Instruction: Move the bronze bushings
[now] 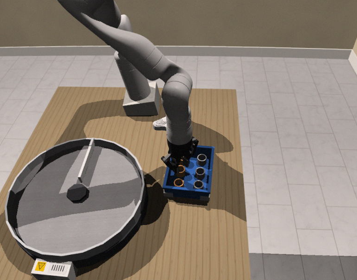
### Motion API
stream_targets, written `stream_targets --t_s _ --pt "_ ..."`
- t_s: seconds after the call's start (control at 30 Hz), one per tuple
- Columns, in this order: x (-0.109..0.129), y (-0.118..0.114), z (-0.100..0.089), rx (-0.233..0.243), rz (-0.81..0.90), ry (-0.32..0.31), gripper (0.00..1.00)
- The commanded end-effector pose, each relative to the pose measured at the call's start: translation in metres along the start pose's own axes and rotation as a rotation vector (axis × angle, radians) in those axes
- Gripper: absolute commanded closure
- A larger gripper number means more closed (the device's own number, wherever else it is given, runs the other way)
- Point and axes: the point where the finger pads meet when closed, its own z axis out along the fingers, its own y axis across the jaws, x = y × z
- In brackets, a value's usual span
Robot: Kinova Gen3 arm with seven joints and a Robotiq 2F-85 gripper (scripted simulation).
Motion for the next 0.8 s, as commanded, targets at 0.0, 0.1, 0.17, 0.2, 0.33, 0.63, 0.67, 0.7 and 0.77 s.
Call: stream_targets --t_s 0.0,0.1,0.17,0.2,0.33,0.63,0.67,0.7,0.77 --pt "-0.001 0.000 -0.001 0.000 0.000 -0.002 0.61" --pt "-0.001 0.000 -0.001 0.000 0.000 -0.002 0.61" --pt "-0.001 0.000 0.000 0.000 0.000 -0.002 0.61" --pt "-0.001 0.000 0.000 0.000 0.000 -0.002 0.61" --pt "-0.001 0.000 0.004 0.000 0.000 -0.002 0.61" --pt "-0.001 0.000 0.017 0.000 0.000 -0.002 0.61" --pt "-0.001 0.000 0.018 0.000 0.000 -0.002 0.61" --pt "-0.001 0.000 0.020 0.000 0.000 -0.002 0.61" --pt "-0.001 0.000 0.022 0.000 0.000 -0.002 0.61"
